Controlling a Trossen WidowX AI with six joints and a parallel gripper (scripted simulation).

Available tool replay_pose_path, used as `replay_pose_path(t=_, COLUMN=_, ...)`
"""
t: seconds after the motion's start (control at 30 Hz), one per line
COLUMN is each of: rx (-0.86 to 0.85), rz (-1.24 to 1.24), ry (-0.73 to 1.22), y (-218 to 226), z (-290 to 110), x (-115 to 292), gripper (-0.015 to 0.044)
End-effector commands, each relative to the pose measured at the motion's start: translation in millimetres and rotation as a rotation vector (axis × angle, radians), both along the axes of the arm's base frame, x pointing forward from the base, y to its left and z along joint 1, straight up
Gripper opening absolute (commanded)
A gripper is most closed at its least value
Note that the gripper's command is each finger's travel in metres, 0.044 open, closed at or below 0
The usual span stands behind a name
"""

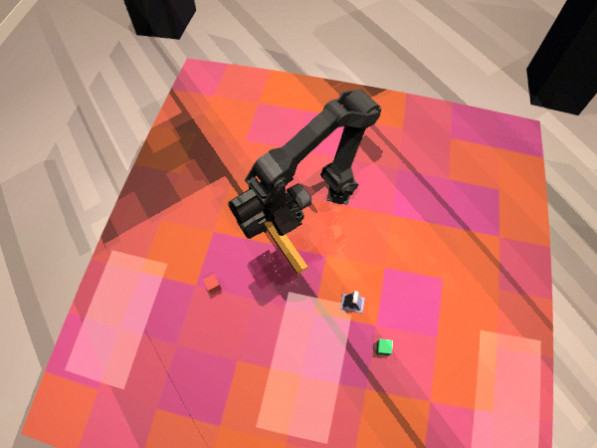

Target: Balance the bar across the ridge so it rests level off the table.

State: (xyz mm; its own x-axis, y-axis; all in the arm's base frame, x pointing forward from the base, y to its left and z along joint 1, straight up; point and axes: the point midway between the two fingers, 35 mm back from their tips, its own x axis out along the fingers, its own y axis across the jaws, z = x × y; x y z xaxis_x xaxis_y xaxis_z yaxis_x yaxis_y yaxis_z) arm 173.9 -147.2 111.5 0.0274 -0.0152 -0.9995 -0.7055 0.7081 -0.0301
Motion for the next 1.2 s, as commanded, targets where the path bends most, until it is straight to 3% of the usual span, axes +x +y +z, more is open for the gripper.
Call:
replay_pose_path(t=0.0, rx=0.002, rz=0.008, ry=0.013, y=0.0, z=-16.9, x=-1.3, gripper=0.0315)
replay_pose_path(t=0.13, rx=0.003, rz=0.008, ry=0.013, y=0.3, z=-39.9, x=-1.7, gripper=0.0315)
replay_pose_path(t=1.17, rx=0.003, rz=0.008, ry=0.013, y=0.1, z=-66.9, x=-1.5, gripper=0.0315)
